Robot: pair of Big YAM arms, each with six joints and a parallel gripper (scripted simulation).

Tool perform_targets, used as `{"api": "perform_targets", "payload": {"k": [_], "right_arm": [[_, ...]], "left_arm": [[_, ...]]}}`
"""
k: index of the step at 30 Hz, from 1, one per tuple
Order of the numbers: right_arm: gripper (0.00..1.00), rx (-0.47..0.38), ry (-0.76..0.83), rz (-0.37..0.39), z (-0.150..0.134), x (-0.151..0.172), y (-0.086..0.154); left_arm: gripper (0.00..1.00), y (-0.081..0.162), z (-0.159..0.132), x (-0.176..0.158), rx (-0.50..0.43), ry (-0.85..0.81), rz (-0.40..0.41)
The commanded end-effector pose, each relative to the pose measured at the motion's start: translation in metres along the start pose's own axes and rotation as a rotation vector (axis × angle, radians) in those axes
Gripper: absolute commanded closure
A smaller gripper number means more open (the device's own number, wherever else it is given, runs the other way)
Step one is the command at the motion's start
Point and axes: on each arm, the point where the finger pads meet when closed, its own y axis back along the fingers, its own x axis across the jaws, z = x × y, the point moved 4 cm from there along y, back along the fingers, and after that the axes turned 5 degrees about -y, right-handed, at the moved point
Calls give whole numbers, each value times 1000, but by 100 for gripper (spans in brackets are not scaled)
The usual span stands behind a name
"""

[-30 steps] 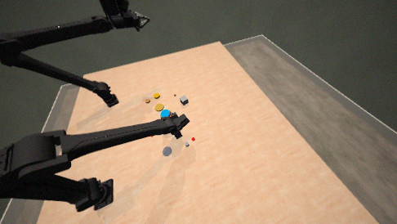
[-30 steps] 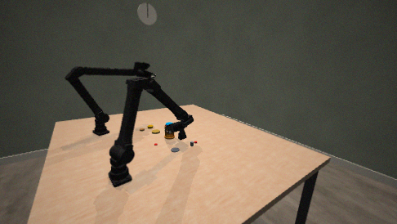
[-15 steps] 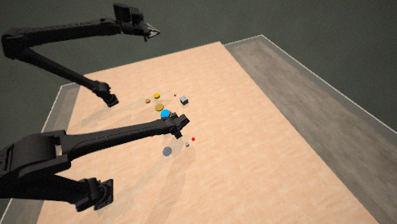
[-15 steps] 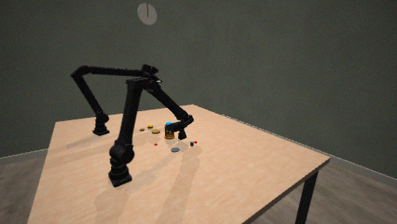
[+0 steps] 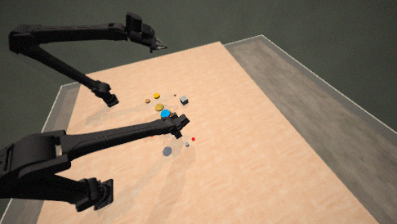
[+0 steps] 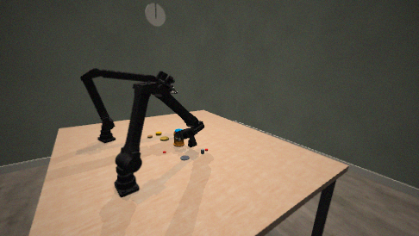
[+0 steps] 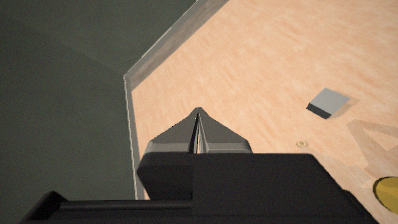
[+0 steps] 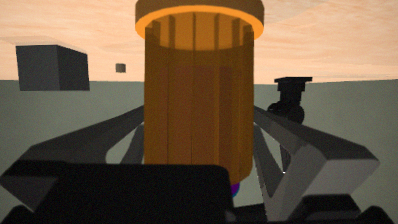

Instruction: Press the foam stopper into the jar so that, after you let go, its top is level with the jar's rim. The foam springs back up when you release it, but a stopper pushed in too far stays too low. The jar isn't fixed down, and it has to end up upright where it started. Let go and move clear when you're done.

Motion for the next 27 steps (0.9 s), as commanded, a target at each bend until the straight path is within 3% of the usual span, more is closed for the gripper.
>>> {"api": "perform_targets", "payload": {"k": [1,12,16,27], "right_arm": [[36,6,-21,18,-11,5,13],[36,6,-21,18,-11,5,13],[36,6,-21,18,-11,5,13],[36,6,-21,18,-11,5,13]], "left_arm": [[100,4,36,11,-34,-103,2],[100,-21,59,-63,-7,-357,-180],[100,-22,63,-70,-7,-394,-201],[100,-35,81,-153,-9,-667,-388]]}}
